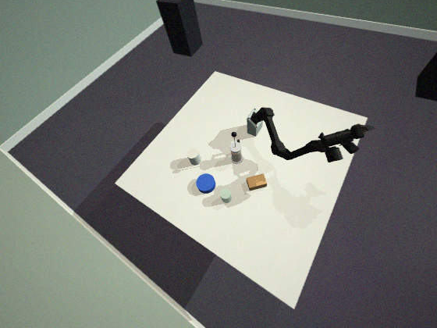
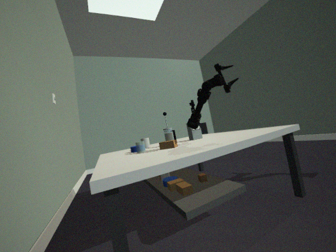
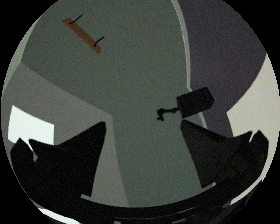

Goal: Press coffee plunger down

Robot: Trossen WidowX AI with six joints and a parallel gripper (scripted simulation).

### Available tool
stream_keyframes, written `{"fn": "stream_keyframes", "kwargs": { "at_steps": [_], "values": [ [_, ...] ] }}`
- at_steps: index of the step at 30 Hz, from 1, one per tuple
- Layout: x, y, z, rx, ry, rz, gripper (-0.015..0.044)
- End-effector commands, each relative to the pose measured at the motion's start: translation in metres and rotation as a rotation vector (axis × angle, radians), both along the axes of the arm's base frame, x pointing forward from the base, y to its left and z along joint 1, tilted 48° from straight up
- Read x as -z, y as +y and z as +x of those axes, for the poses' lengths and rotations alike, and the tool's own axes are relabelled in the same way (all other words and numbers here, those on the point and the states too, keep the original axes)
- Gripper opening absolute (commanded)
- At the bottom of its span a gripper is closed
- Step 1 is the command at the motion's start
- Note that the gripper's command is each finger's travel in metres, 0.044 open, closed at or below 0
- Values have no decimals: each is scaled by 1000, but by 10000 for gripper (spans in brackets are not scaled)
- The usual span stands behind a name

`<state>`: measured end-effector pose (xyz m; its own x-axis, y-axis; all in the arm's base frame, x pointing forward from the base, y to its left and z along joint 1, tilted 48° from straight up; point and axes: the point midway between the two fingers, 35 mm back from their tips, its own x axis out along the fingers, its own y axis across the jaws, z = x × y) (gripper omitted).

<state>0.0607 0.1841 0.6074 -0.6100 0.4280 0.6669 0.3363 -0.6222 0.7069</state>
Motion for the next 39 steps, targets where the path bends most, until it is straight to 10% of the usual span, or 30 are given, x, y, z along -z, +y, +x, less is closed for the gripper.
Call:
{"fn": "stream_keyframes", "kwargs": {
  "at_steps": [1,23,39],
  "values": [
    [-1,-2,-2,-3,-4,9,426],
    [31,-267,-170,-430,-219,1049,440],
    [201,-460,-129,-1049,-54,1887,440]
  ]
}}
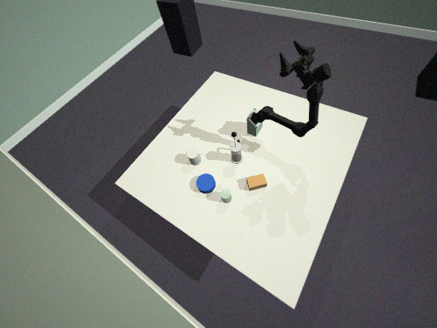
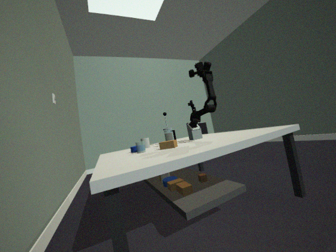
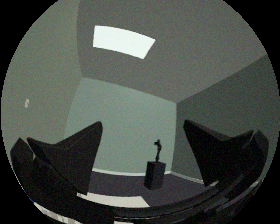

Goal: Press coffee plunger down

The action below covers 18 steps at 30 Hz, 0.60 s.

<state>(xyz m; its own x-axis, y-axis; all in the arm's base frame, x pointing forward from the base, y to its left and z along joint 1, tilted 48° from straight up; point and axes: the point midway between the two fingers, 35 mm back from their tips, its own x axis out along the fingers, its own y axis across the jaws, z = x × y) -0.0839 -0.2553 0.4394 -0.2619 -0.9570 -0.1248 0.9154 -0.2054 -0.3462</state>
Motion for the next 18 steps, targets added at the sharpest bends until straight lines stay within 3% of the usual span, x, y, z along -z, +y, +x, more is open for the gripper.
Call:
{"fn": "stream_keyframes", "kwargs": {
  "at_steps": [1,9,18],
  "values": [
    [46,-28,24,-172,-28,158,440],
    [150,-56,108,-646,-150,501,440],
    [244,-11,215,-1208,-436,874,440]
  ]
}}
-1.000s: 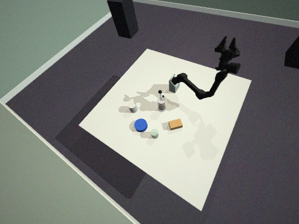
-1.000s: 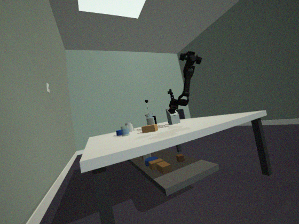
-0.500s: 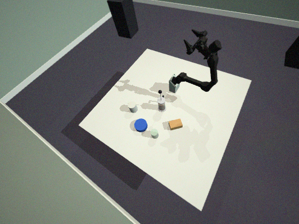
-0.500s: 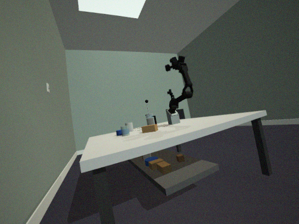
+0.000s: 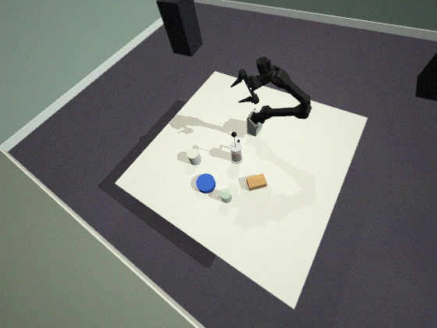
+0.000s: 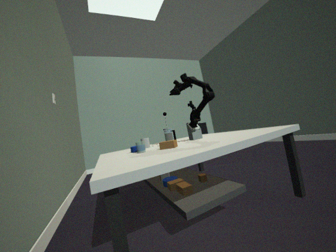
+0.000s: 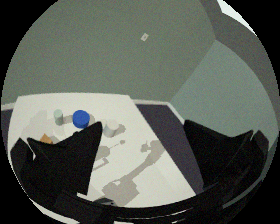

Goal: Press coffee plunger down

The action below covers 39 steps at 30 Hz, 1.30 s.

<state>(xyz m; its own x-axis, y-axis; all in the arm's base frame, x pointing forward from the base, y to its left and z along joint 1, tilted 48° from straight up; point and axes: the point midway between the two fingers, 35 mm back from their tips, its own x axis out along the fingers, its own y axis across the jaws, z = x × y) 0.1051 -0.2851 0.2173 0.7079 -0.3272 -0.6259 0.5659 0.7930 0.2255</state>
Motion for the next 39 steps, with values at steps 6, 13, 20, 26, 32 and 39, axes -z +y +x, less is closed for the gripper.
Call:
{"fn": "stream_keyframes", "kwargs": {
  "at_steps": [6,13,20,26,32,39],
  "values": [
    [54,76,82,-376,-330,467,440],
    [68,96,89,-396,-359,506,440],
    [93,127,91,-412,-370,505,440],
    [96,128,96,-412,-365,505,440],
    [100,130,104,-412,-359,504,440],
    [104,133,114,-411,-359,503,440]
  ]
}}
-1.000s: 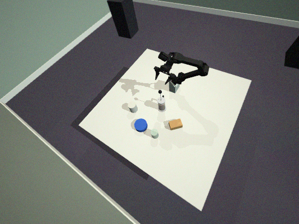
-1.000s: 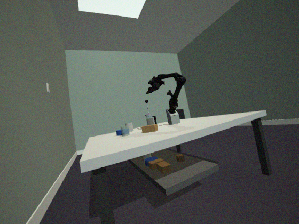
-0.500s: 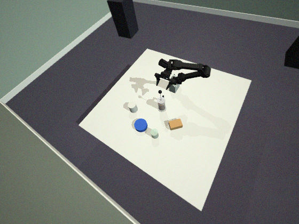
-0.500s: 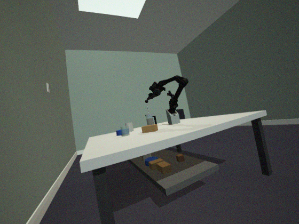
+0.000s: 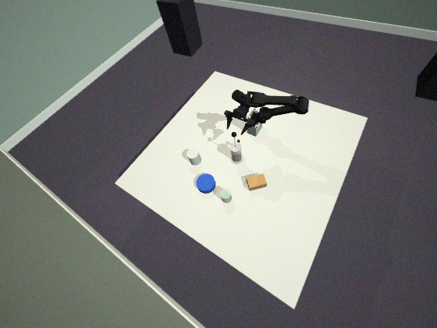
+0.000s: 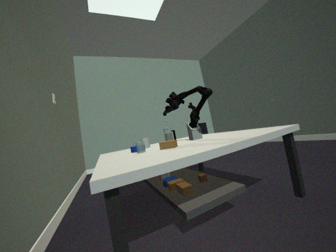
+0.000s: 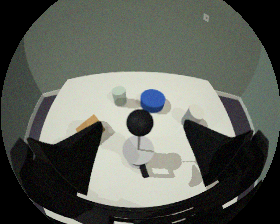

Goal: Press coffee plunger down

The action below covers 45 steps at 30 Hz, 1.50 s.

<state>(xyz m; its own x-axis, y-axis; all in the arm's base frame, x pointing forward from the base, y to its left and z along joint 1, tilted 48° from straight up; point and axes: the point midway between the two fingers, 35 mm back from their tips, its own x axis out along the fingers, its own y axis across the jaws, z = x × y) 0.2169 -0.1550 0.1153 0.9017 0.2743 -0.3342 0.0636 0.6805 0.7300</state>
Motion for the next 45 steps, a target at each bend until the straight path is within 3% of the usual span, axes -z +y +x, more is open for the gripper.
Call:
{"fn": "stream_keyframes", "kwargs": {
  "at_steps": [1,11,22,45],
  "values": [
    [2,3,4,3,4,5,440],
    [3,8,17,5,-7,8,440],
    [3,8,17,5,-7,8,151],
    [18,15,21,1,2,5,131]
  ]
}}
